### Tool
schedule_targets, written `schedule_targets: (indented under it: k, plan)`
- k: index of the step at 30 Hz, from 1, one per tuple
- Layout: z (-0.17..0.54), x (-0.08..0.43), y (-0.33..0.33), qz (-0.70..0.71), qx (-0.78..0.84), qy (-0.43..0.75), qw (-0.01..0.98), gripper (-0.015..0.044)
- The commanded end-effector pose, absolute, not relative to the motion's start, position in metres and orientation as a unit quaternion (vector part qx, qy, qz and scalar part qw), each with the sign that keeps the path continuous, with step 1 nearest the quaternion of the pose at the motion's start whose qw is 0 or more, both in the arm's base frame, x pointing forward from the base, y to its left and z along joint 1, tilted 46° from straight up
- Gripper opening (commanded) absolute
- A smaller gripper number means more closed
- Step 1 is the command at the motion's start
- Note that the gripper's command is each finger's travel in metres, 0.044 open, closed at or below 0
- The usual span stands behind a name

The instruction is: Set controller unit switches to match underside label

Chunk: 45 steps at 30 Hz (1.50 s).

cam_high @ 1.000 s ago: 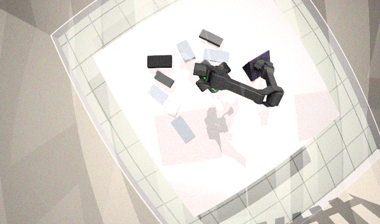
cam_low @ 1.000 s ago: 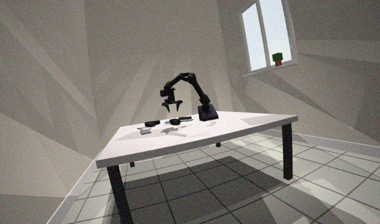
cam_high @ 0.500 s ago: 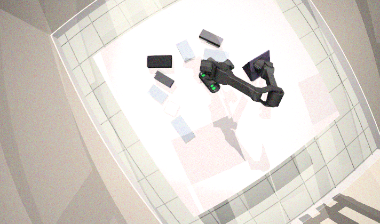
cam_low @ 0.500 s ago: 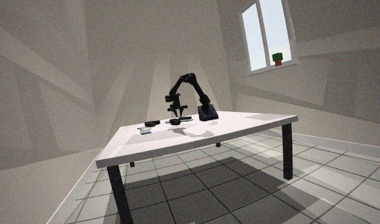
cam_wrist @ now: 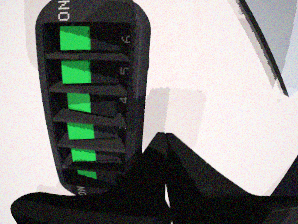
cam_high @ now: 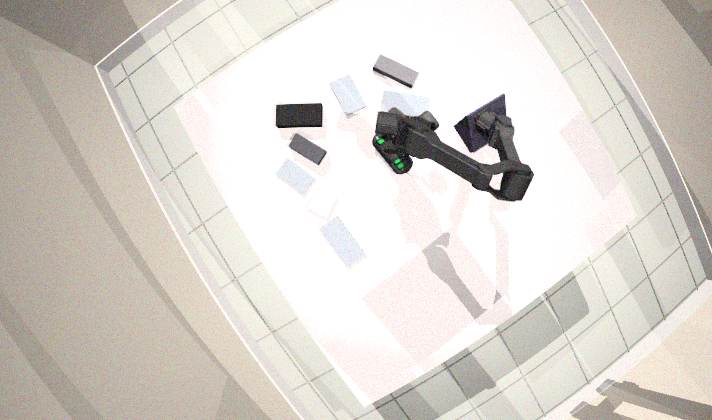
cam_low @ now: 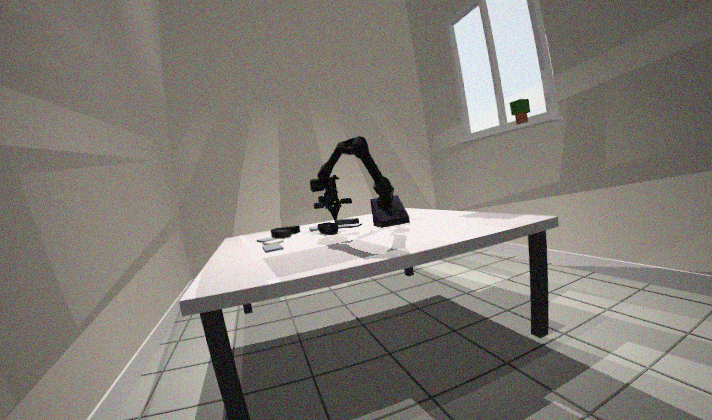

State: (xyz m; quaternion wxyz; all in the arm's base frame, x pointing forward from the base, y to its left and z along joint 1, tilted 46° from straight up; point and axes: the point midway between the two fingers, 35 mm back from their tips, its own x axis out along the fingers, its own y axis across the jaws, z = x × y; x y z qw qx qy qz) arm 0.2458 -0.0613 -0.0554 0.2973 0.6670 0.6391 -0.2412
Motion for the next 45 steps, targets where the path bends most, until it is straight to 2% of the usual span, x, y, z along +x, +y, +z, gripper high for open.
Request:
schedule_targets:
  k: [1, 10, 15, 22, 34, 44, 45]
  plan:
    - [-0.056, 0.247, -0.062, -0.238, 0.667, 0.638, 0.301, 0.0000]
    - [-0.055, 0.246, -0.061, -0.241, 0.667, 0.639, 0.298, 0.0000]
    - [-0.022, 0.243, -0.095, -0.242, 0.667, 0.639, 0.298, 0.0131]
    - [-0.020, 0.242, -0.097, -0.242, 0.667, 0.639, 0.298, 0.0315]
    - [-0.020, 0.242, -0.097, -0.242, 0.667, 0.639, 0.298, 0.0000]
    - [-0.020, 0.242, -0.097, -0.242, 0.667, 0.639, 0.298, 0.0000]
    - [-0.021, 0.242, -0.096, -0.243, 0.668, 0.638, 0.294, 0.0026]
